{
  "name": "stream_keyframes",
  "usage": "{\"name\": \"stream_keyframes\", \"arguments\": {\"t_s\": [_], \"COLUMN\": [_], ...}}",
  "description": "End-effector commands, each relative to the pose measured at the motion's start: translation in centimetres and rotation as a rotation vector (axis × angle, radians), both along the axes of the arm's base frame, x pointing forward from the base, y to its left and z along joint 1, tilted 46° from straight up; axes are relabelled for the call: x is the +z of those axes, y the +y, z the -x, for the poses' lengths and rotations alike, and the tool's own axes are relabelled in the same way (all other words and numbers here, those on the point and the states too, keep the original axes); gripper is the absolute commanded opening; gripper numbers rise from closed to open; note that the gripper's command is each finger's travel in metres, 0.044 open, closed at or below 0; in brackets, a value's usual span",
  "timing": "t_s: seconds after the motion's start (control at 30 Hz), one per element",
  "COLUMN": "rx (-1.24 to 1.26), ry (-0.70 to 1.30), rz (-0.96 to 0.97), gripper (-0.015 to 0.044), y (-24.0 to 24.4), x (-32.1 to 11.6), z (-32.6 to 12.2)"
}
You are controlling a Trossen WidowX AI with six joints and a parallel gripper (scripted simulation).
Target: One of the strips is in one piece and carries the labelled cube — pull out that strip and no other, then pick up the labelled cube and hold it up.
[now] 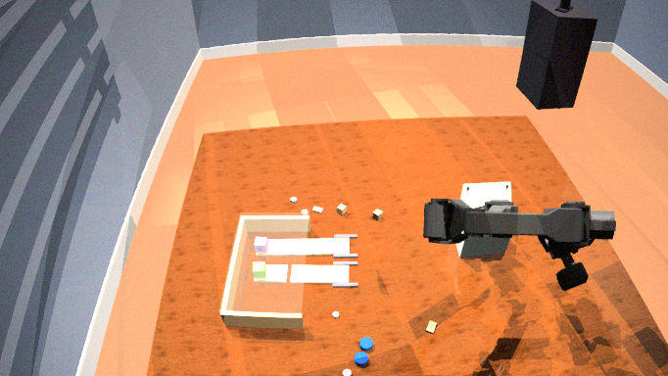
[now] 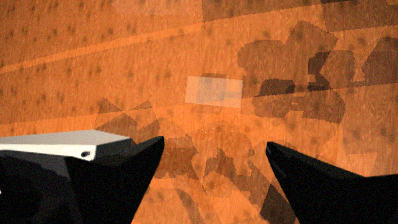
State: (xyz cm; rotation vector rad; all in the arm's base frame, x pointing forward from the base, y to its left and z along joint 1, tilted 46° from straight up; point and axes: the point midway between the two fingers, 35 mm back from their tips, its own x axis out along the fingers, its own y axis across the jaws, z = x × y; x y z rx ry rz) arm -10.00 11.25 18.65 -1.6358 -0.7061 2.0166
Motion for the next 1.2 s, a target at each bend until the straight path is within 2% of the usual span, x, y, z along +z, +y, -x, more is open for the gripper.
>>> {"name": "stream_keyframes", "arguments": {"t_s": [0.0, 0.13, 0.3, 0.43, 0.67, 0.9, 1.17], "rx": [-0.004, -0.111, -0.37, -0.376, -0.541, -0.816, -1.128], "ry": [0.002, 0.057, 0.198, 0.353, 0.415, 0.522, 0.66], "rz": [0.001, 0.021, 0.049, 0.023, 0.041, 0.037, -0.008], "gripper": [0.04, 0.04, 0.04, 0.04, 0.04, 0.04, 0.04], "y": [0.0, 1.0, 3.9, 4.4, 6.6, 10.3, 13.5], "x": [0.0, 0.1, 0.4, 2.4, 1.8, 1.2, 0.5], "z": [0.0, 0.0, -0.4, 1.0, -0.2, -4.1, -10.7]}}
